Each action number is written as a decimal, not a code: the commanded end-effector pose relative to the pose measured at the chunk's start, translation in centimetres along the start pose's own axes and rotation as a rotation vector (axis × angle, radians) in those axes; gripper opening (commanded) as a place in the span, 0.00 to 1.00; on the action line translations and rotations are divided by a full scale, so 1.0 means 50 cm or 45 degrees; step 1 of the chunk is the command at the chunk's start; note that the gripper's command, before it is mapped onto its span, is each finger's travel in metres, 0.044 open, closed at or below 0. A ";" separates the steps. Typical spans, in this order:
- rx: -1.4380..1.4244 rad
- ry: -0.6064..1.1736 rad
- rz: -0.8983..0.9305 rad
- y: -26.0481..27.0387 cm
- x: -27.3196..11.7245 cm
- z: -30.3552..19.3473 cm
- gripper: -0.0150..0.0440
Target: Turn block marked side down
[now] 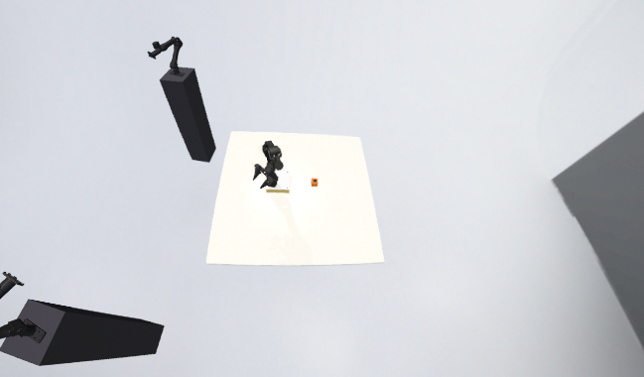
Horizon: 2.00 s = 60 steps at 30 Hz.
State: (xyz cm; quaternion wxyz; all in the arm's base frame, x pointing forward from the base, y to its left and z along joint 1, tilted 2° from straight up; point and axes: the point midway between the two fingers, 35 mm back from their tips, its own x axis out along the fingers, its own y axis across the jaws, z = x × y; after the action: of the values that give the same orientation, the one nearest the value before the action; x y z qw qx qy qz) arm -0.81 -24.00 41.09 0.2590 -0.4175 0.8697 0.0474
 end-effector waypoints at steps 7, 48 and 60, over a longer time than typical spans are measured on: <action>0.200 -0.241 -0.206 -0.145 -0.019 0.123 1.00; 0.726 -1.244 0.577 0.016 -0.538 1.021 1.00; 0.726 -1.244 0.576 0.012 -0.506 1.087 1.00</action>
State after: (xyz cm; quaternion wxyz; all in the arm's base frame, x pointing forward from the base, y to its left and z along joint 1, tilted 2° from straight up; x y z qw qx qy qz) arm 34.14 10.29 7.12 0.7138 -0.0683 0.6951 0.0509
